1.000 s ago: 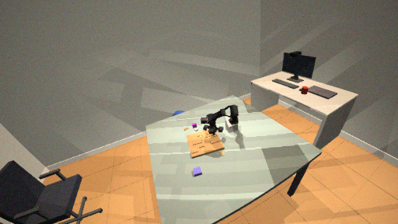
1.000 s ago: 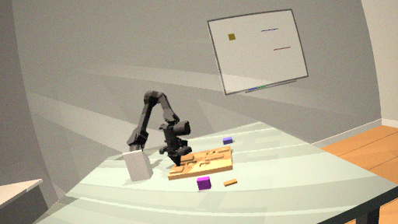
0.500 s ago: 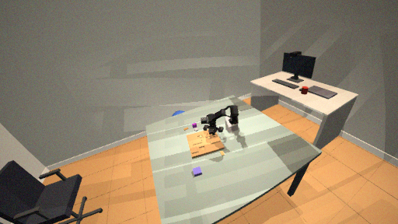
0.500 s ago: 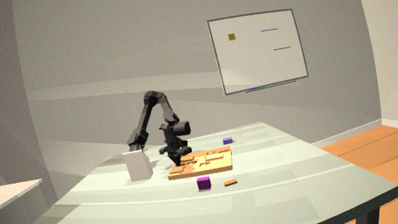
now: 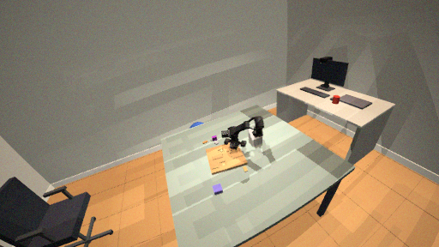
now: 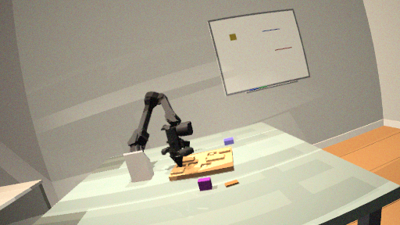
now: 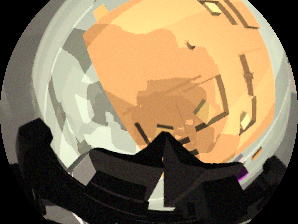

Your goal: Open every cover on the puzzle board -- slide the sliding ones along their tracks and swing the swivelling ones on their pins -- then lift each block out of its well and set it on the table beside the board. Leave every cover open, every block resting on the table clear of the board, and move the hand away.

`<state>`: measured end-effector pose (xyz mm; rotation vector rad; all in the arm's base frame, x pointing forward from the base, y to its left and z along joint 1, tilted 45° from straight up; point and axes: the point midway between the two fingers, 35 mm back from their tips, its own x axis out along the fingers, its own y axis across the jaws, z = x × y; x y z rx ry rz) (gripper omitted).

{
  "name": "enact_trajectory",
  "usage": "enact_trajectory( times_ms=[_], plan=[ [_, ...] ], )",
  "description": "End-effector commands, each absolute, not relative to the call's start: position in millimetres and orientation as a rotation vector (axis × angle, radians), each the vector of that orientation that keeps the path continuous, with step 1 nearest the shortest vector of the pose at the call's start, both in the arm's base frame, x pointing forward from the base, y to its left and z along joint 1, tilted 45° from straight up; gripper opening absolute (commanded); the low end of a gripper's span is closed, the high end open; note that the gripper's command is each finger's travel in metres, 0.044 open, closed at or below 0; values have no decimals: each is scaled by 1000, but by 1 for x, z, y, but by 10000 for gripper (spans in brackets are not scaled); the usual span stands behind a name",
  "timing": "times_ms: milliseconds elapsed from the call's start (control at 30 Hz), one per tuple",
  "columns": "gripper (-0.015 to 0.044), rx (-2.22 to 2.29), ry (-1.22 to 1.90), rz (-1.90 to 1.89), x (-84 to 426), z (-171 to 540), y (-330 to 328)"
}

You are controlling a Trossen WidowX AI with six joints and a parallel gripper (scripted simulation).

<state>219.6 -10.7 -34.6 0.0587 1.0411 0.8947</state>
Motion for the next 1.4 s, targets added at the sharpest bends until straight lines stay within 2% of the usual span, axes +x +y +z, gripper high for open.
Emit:
enact_trajectory(
  times_ms=[0, 1367],
  plan=[
    [0, 59, 1030, 901, 223, -33, -8],
    [0, 61, 1038, 895, 220, -32, -12]
  ],
)
